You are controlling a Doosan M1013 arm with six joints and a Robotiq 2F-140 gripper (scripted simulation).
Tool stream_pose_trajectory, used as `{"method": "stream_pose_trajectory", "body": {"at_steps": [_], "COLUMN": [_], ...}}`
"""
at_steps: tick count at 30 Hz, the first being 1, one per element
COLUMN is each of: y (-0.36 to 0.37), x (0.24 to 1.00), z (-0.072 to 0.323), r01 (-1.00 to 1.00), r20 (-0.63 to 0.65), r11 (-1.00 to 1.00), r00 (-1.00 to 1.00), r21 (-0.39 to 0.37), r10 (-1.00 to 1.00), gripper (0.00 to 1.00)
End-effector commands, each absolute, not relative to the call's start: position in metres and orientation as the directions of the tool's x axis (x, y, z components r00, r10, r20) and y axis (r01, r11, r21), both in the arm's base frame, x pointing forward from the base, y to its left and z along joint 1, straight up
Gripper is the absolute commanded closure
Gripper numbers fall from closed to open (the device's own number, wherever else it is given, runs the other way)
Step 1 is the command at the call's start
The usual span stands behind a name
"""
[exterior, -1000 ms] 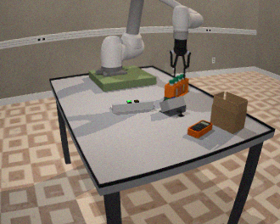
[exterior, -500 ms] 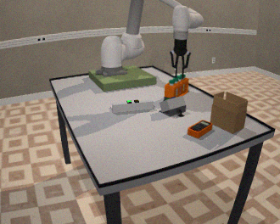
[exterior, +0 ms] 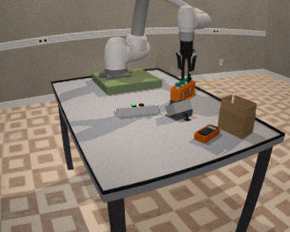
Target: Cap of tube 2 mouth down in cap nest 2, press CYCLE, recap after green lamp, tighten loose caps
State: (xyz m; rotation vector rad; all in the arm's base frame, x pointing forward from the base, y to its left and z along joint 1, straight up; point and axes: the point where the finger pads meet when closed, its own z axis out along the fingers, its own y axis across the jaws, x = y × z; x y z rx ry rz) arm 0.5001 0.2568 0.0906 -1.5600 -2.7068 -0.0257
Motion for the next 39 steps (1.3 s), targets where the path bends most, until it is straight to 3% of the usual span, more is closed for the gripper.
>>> {"method": "stream_pose_trajectory", "body": {"at_steps": [1, 3, 8, 14, 15, 27, 31, 37, 39], "y": [0.2572, 0.2572, 0.2572, 0.2572, 0.2572, 0.2572, 0.2572, 0.2572, 0.2572], "x": [0.5004, 0.5004, 0.5004, 0.5004, 0.5004, 0.5004, 0.5004, 0.5004, 0.5004], "z": [0.0912, 0.0912, 0.0911, 0.0910, 0.0905, 0.0905, 0.0908, 0.0908, 0.0908], "r01": [0.965, 0.965, 1.000, 1.000, 1.000, 1.000, 0.948, 0.868, 0.760], "r20": [0.001, 0.001, 0.002, 0.002, 0.002, 0.002, 0.001, -0.001, 0.000], "r11": [0.263, 0.263, 0.019, 0.019, 0.019, 0.019, 0.319, 0.497, 0.650], "r00": [-0.263, -0.263, -0.019, -0.019, -0.019, -0.019, -0.319, -0.497, -0.650], "r21": [0.002, 0.002, 0.002, 0.002, 0.002, 0.002, 0.002, 0.002, 0.002], "r10": [0.965, 0.965, 1.000, 1.000, 1.000, 1.000, 0.948, 0.868, 0.760], "gripper": [0.70, 0.70, 0.70, 0.70, 0.59, 0.59, 0.59, 0.59, 0.59]}}
